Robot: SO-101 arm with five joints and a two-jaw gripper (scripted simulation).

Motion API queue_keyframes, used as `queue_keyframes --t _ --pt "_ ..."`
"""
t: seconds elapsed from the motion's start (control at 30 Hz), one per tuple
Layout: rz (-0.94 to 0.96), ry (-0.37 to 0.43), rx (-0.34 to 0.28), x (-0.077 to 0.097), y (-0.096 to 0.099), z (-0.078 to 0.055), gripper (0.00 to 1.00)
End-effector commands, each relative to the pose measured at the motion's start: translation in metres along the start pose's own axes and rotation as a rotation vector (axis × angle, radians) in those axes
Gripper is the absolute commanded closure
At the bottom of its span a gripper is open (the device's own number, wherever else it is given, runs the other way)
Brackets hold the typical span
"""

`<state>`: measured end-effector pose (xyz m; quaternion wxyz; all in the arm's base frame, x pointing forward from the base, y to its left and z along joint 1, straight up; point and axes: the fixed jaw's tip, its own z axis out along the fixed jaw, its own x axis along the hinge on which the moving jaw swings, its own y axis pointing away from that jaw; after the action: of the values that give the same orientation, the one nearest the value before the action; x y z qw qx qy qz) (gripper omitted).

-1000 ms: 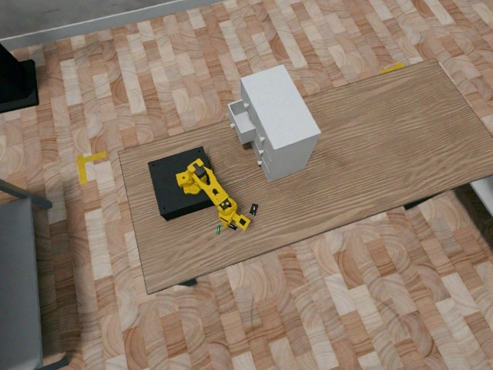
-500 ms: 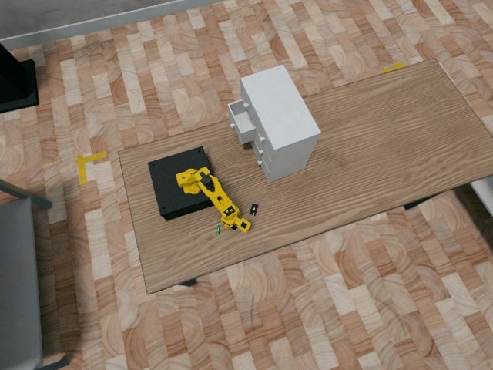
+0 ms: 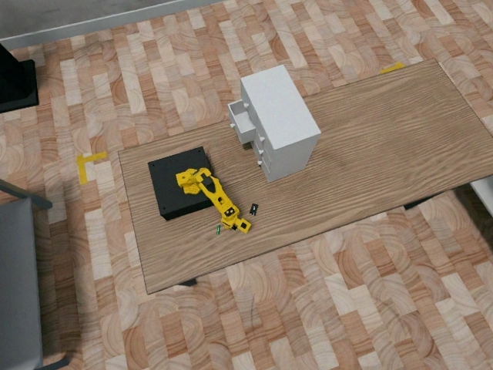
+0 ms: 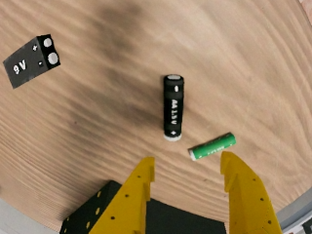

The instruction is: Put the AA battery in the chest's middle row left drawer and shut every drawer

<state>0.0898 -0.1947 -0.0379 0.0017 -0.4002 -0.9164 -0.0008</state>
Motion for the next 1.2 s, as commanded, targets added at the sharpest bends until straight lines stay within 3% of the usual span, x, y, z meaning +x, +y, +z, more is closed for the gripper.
queue_keyframes --t 0.0,1.17 --pt "-0.003 -0.004 0.0 -0.0006 -0.0023 0.0058 0.79" --pt "-0.003 -0.004 0.0 -0.0002 -0.0045 0.0102 0.79"
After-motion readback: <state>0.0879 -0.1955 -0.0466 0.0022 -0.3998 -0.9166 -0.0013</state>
